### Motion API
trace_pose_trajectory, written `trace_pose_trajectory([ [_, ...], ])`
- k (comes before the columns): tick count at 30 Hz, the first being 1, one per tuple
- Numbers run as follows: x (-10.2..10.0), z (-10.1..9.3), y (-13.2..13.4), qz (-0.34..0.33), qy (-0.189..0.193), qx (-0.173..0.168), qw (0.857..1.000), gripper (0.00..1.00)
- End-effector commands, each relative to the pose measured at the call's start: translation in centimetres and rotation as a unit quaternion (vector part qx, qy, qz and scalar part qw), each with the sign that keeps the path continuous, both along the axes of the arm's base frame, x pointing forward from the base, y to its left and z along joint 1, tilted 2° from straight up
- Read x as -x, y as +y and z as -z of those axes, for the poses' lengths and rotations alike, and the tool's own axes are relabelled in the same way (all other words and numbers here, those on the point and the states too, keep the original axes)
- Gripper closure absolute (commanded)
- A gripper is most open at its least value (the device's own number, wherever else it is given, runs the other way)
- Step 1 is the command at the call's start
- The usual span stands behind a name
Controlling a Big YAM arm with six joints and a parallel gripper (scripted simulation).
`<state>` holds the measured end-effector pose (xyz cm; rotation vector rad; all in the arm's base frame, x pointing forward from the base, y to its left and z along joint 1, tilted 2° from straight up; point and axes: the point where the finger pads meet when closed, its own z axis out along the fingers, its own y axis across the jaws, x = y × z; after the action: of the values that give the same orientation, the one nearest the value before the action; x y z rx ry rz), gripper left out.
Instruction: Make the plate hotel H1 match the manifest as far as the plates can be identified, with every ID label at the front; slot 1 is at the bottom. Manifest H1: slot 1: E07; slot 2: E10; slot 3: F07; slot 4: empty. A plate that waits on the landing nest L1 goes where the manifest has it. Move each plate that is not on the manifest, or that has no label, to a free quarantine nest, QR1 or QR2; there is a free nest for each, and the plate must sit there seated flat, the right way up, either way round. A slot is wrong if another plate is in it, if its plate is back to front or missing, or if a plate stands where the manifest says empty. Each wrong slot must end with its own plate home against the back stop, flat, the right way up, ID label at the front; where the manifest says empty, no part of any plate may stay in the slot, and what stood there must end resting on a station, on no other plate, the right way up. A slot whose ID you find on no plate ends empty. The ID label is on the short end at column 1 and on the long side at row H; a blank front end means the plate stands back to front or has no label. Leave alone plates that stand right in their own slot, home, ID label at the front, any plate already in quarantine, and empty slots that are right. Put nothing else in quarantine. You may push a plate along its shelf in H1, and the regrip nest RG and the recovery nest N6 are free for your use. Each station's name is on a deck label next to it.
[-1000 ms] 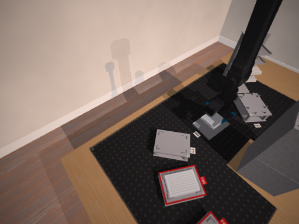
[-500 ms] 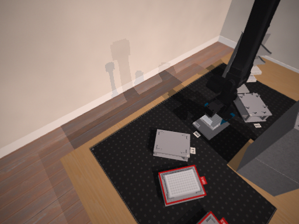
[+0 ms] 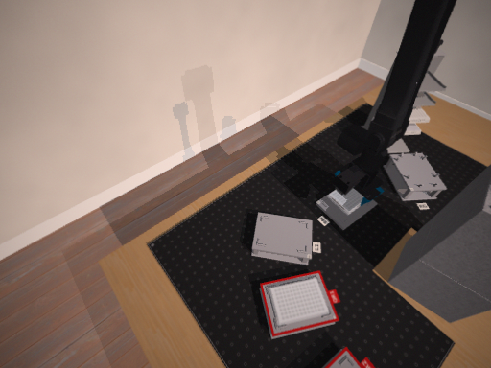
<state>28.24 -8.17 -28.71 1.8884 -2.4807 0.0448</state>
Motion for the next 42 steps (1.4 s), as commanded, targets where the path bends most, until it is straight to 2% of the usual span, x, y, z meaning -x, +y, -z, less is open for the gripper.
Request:
trace_pose_trajectory([
  [1,-0.1,0.4,-0.6,0.002,-0.004,0.002,1.0,0.14],
  [6,-0.1,0.6,-0.6,0.002,-0.003,0.001,1.0,0.14],
  [7,-0.9,0.1,-0.8,0.002,-0.012,0.004,1.0,0.14],
  [9,-0.2,0.8,-0.6,0.002,-0.004,0.002,1.0,0.14],
  [16,0.0,1.3,-0.6,0.002,-0.002,0.001,1.0,0.14],
  [23,-0.1,1.6,-0.6,0.002,-0.003,0.001,1.0,0.14],
  [24,-0.9,1.1,-0.8,0.002,-0.011,0.004,1.0,0.14],
  [29,0.0,2.0,-0.6,0.002,-0.002,0.001,1.0,0.14],
  [40,-0.1,2.6,-0.6,0.002,-0.003,0.001,1.0,0.14],
  [41,-0.9,2.1,-0.9,0.002,-0.011,0.004,1.0,0.14],
  [42,-0.5,2.5,-0.8,0.002,-0.007,0.003,1.0,0.14],
])
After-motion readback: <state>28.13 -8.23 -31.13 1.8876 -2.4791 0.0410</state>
